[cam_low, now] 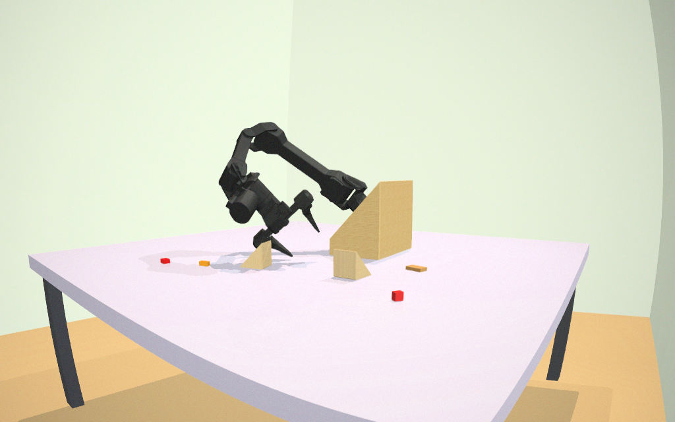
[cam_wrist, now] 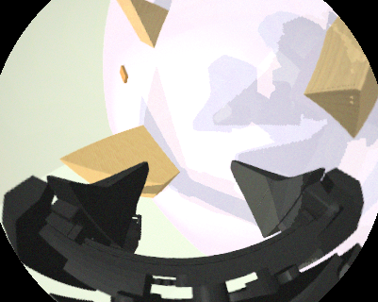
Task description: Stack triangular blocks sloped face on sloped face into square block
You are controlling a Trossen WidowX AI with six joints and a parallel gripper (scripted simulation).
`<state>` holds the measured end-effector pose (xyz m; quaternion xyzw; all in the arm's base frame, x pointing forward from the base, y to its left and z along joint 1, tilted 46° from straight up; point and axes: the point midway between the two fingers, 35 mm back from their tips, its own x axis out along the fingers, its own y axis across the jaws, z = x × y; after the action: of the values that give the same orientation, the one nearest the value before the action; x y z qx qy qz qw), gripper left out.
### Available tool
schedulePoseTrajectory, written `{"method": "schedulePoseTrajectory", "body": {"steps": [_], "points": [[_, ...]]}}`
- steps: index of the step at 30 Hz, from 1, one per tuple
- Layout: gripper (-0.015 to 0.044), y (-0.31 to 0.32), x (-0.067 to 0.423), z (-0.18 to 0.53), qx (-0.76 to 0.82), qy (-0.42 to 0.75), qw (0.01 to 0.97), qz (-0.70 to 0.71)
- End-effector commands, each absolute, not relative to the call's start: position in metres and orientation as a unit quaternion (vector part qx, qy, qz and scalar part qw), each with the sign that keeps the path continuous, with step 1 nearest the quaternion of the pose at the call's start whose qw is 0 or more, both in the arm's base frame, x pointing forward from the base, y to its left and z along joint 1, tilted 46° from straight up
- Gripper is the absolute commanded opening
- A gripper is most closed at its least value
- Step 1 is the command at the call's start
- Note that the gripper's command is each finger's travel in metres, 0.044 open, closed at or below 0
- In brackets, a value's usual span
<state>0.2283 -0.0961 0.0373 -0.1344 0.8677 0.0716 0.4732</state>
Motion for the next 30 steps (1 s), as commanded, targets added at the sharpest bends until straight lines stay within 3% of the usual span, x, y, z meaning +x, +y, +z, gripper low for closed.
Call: {"method": "schedulePoseTrajectory", "body": {"steps": [1,16,30], "points": [[0.044,-0.092,0.264,0.041,-0.145,0.791,0.509,-0.308],[0.044,-0.068,0.308,0.051,-0.101,0.507,0.624,-0.586],[0.044,-0.032,0.342,0.062,0.049,0.189,0.725,-0.661]]}}
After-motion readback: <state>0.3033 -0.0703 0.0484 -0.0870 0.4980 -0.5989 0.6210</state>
